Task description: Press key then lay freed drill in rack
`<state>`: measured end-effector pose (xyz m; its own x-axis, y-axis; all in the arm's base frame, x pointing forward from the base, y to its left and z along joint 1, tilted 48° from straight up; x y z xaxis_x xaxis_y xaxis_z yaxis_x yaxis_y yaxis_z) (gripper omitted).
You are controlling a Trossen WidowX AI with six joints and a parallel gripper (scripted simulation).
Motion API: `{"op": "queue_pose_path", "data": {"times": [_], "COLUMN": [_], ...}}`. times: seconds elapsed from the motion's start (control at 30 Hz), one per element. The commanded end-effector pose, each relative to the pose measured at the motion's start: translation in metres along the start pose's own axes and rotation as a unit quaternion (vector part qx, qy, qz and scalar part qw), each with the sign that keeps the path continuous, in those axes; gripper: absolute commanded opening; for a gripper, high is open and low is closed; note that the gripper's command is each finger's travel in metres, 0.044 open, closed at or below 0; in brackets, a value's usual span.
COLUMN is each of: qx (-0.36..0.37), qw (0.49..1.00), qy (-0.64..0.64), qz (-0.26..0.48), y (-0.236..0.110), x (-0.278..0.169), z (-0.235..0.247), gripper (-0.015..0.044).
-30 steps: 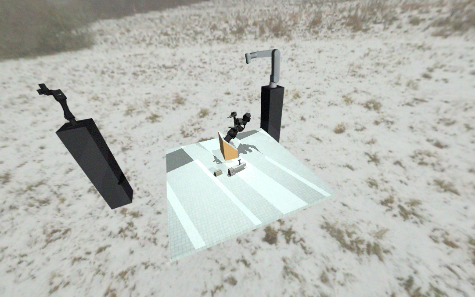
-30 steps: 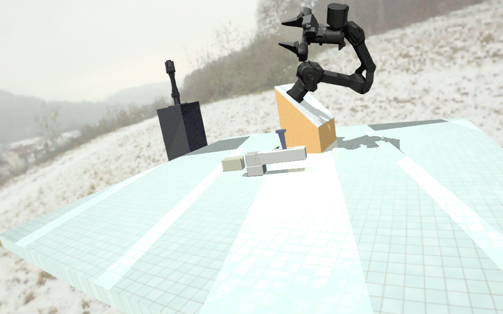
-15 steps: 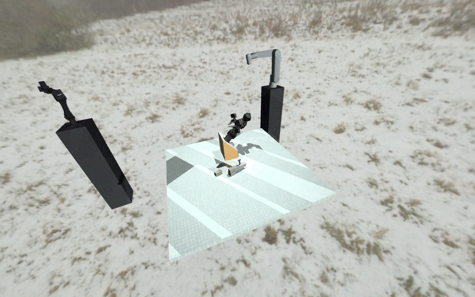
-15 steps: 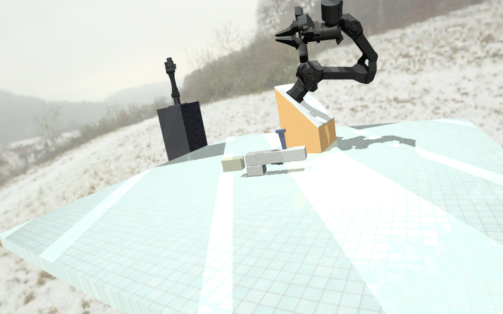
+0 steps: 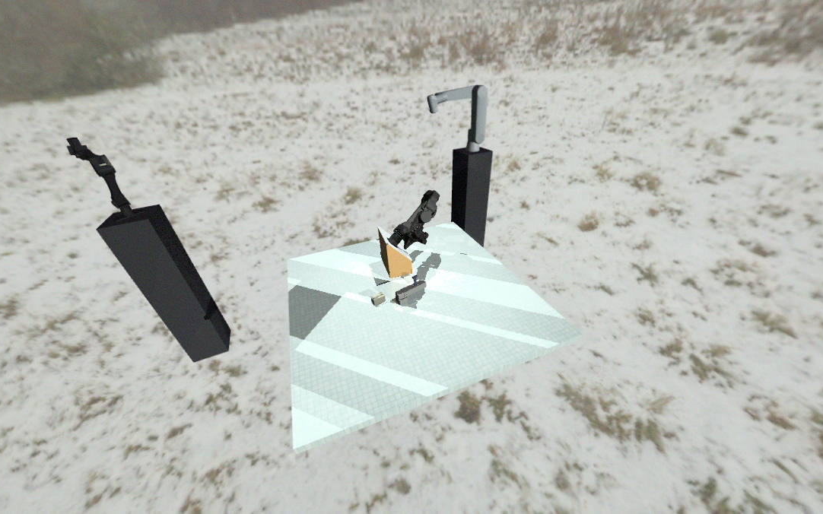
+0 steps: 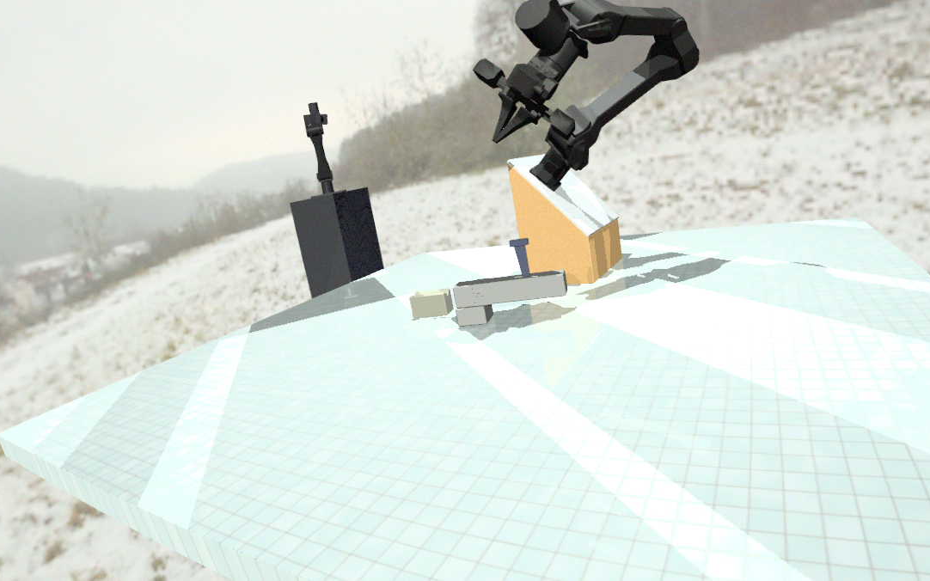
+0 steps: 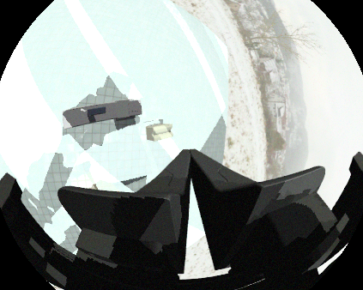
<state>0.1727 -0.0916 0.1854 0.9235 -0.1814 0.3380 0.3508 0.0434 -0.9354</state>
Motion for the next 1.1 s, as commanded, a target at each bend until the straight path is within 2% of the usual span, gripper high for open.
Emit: {"op": "queue_pose_path", "data": {"times": [0.0, 0.3, 0.43, 1.07], "qx": [0.085, 0.294, 0.358, 0.361], "qw": [0.996, 0.949, 0.924, 0.922], "qy": [-0.009, 0.008, 0.019, 0.020], "qz": [0.030, 0.113, 0.135, 0.136], "y": [0.026, 0.104, 0.131, 0.142], "x": [0.015, 0.036, 0.037, 0.035], "z": [0.006, 0.031, 0.041, 0.053], "gripper": [0.0000, 0.0000, 0.0000, 0.0000]}}
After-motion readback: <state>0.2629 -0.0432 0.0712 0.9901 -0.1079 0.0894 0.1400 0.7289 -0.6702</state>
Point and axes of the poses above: the point midway between the two fingers, 35 mm back from their tips, its own y axis out along the fingers, its own z axis across the jaws, x = y × z, the point moved 9 cm from there along -y, back along the fingers, and after that the axes turned 10 degrees about y, right-handed, at the moved point
